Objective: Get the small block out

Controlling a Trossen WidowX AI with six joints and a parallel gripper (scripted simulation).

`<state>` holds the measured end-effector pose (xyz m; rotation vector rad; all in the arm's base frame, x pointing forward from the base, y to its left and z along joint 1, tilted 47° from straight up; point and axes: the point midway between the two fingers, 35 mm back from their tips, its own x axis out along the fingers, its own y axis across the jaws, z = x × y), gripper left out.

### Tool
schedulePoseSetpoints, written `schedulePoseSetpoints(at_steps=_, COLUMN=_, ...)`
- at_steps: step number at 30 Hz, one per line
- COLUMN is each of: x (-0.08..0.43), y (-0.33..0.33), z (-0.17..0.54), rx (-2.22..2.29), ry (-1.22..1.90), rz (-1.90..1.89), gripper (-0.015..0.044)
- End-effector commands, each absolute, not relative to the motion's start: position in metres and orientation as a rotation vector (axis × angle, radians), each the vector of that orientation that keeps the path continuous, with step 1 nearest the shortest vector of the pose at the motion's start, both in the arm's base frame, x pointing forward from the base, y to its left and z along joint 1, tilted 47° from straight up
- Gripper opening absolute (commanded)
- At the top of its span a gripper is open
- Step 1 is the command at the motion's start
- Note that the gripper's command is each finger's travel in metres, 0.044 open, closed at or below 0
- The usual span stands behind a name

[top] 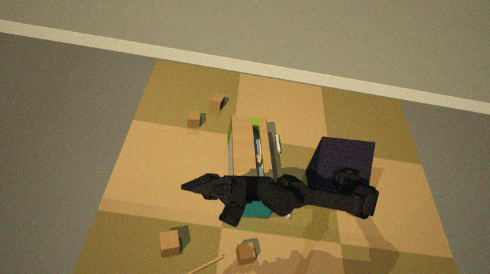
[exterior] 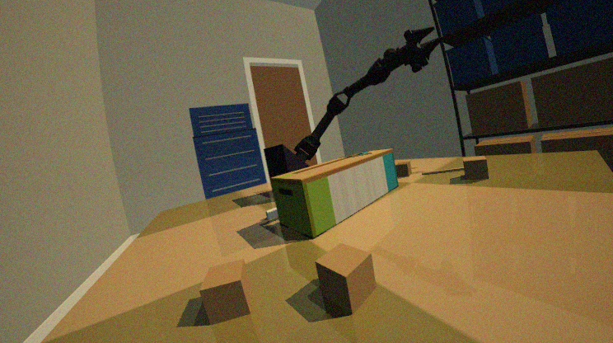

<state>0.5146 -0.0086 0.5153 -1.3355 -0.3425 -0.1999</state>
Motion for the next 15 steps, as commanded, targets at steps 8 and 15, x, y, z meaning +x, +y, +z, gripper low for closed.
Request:
schedulePoseSetpoints(at_steps=8, x=0.537, y=-0.033, z=0.407, rx=-1.462, ry=-0.039, rz=0.037, gripper=0.0400)
schedulePoseSetpoints(at_steps=15, x=0.523, y=-0.057, z=0.287, rx=-1.513, ry=0.260, rz=0.346, gripper=0.0400)
